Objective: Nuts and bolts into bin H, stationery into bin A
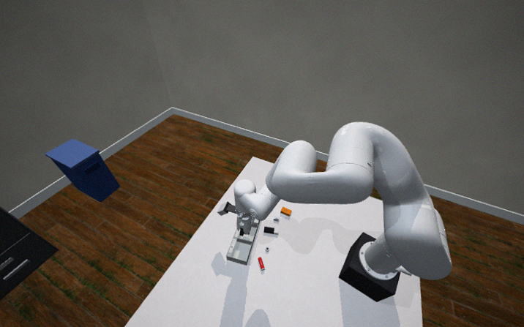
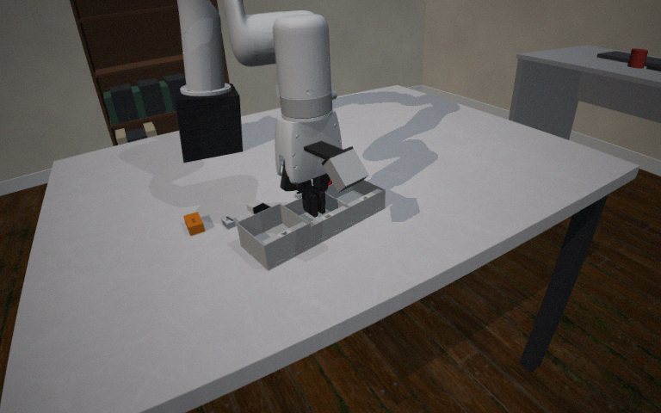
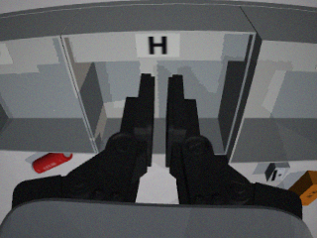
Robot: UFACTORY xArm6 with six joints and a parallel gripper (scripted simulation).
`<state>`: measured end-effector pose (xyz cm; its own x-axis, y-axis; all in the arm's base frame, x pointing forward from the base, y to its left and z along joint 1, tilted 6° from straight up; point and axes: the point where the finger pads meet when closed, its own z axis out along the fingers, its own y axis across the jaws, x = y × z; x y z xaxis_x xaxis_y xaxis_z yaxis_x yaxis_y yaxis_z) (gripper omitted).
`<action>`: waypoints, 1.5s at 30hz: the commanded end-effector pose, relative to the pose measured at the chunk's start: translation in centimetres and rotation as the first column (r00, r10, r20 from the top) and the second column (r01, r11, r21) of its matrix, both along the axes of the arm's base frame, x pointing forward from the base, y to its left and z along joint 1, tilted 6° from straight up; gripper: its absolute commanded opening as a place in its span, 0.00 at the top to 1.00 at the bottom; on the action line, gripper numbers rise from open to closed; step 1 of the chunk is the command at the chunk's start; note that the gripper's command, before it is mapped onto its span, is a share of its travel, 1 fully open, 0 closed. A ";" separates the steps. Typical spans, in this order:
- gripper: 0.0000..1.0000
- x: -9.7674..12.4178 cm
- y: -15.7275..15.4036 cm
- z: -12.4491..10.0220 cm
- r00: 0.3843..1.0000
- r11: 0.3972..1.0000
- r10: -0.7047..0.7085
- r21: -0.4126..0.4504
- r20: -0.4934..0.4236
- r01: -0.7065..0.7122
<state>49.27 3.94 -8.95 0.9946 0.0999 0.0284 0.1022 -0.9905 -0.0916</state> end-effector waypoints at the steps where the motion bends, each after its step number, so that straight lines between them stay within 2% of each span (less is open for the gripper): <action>1: 0.93 0.2 -0.1 0.9 1.000 1.000 0.000 0.000 0.004 0.000; 9: 0.93 0.1 -0.1 1.6 1.000 1.000 0.000 0.000 0.004 0.000; 17: 0.93 0.1 -0.4 4.8 1.000 1.000 0.000 0.000 0.004 0.000; 26: 0.93 0.1 -0.4 4.8 1.000 1.000 0.000 0.000 0.004 0.000; 41: 0.93 -1.1 7.0 5.5 1.000 1.000 0.000 0.001 0.004 0.000; 45: 0.93 -1.2 7.9 5.5 1.000 1.000 0.000 0.001 0.004 0.000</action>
<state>48.07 10.29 -3.71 0.9944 0.1019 0.0290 0.1042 -0.9901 -0.0945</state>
